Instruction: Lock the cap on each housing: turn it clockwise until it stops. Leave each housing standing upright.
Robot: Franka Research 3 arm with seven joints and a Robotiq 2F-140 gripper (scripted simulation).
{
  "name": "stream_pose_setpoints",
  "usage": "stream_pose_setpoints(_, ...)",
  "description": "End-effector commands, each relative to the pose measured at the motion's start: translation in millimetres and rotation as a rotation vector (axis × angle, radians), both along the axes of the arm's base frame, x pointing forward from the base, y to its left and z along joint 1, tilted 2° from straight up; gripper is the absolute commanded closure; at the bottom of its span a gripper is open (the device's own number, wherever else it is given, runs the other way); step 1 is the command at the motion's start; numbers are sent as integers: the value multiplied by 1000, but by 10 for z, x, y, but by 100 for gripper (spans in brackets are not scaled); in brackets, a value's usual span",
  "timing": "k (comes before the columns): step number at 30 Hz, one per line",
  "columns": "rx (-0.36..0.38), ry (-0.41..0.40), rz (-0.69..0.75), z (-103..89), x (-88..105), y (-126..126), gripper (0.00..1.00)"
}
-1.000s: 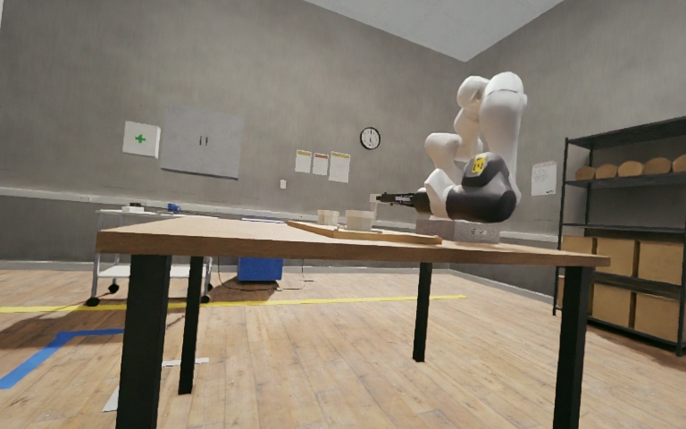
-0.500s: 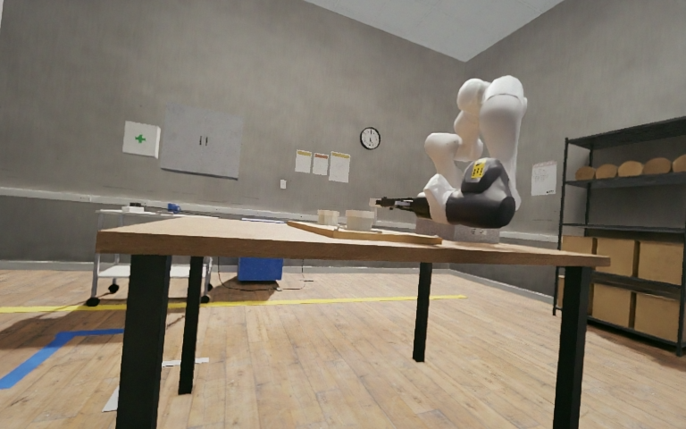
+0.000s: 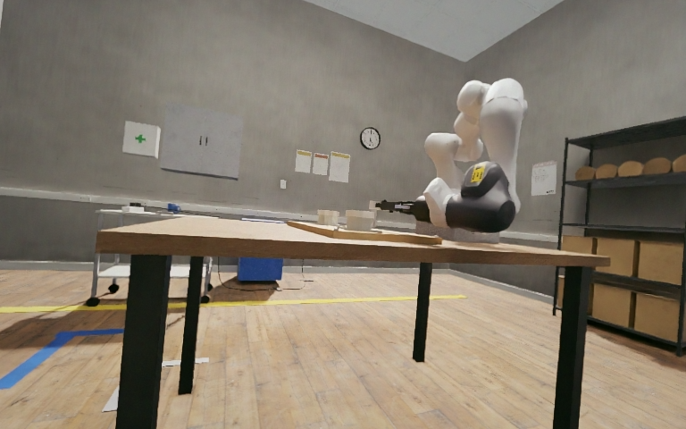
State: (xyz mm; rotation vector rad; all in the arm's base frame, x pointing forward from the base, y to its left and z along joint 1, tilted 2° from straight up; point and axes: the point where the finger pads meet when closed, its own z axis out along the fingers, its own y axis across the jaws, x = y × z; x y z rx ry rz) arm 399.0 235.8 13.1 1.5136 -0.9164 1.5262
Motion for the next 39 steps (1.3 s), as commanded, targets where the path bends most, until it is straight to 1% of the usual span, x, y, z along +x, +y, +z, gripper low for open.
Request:
stream_pose_setpoints(1,3,-6,-4,-9,6,-6,90)
stream_pose_setpoints(14,3,-6,-4,-45,5,-6,90)
stream_pose_setpoints(39,3,-6,-4,-52,5,-6,90)
